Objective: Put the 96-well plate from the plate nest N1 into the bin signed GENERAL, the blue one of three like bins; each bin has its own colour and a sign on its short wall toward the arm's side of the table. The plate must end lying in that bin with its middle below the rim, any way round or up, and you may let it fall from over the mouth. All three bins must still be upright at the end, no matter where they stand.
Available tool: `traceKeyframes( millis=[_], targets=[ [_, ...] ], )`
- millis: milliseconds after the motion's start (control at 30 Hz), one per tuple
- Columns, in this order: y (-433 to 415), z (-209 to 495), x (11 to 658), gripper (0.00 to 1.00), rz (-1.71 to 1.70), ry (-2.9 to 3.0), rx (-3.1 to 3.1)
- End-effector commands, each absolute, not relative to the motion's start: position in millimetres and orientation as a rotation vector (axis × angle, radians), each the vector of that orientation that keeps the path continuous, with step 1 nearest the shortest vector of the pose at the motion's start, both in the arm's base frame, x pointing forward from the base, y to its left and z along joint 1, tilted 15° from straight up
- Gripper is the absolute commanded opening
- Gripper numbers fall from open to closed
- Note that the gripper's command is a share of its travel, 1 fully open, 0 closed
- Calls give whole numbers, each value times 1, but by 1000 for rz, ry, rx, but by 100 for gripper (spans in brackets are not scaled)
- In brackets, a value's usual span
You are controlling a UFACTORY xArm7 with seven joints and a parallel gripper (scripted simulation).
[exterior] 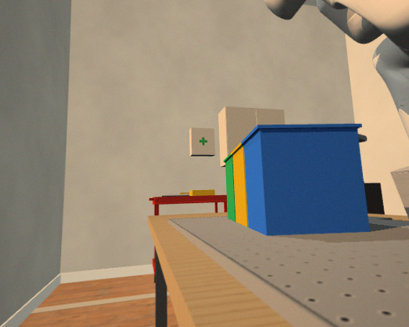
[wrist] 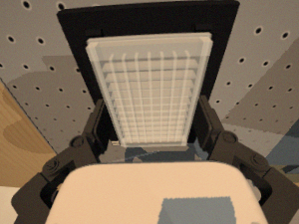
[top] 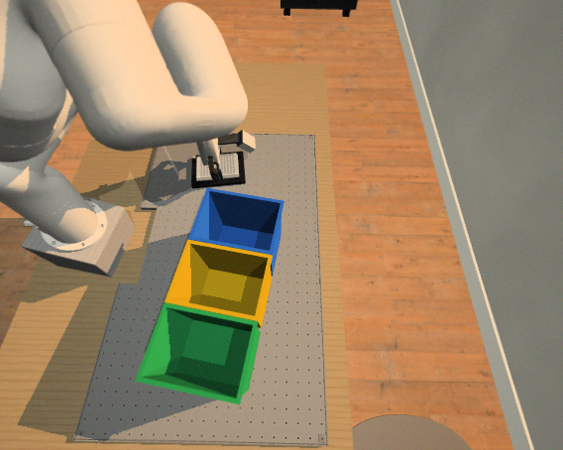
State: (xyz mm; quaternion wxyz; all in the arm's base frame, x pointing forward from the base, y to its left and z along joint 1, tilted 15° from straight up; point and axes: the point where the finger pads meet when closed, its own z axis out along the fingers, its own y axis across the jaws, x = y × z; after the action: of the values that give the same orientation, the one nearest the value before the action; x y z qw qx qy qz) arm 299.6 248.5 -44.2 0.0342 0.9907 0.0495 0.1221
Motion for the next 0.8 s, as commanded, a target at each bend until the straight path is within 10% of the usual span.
traceKeyframes(
  millis=[0,767],
  targets=[
    [250,-42,300,0,379,154,3048],
    [250,-28,296,0,379,154,3048]
  ],
)
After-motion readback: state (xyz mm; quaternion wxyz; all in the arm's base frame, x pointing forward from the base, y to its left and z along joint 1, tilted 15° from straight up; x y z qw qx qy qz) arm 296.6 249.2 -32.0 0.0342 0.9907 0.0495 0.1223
